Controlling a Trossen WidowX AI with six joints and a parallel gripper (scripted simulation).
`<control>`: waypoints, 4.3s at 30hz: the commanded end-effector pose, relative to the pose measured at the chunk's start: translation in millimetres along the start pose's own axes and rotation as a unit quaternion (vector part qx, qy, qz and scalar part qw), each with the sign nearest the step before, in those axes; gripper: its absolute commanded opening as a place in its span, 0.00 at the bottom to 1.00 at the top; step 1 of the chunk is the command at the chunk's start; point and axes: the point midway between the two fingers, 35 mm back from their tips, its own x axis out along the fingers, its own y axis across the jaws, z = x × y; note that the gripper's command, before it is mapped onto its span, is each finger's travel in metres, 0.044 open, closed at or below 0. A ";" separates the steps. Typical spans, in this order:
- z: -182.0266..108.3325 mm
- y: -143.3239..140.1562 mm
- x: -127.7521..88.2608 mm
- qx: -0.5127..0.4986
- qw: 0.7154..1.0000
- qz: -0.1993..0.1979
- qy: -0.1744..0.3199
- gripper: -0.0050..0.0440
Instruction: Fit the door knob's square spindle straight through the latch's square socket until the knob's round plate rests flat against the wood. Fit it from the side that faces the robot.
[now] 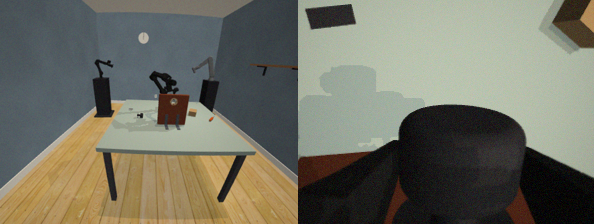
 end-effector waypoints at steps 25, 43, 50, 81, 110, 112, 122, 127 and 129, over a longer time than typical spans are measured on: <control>-4.3 -1.7 -2.1 0.000 1.000 -0.002 0.006 0.10; -1.3 -2.4 -1.6 -0.001 1.000 -0.002 0.003 0.10; -3.5 -1.7 -2.4 -0.001 1.000 -0.002 0.006 0.10; -16.8 -1.8 -3.4 -0.001 1.000 -0.001 0.006 0.10; -29.2 -1.9 -4.2 -0.001 1.000 -0.001 0.006 0.10; -30.2 -1.9 -4.3 -0.001 1.000 -0.001 0.006 0.10; -34.0 -1.9 -4.6 -0.001 1.000 -0.001 0.006 0.10; -36.4 -1.9 -4.7 -0.001 1.000 -0.001 0.006 0.10; -37.3 -1.9 -4.8 -0.001 1.000 -0.001 0.006 0.10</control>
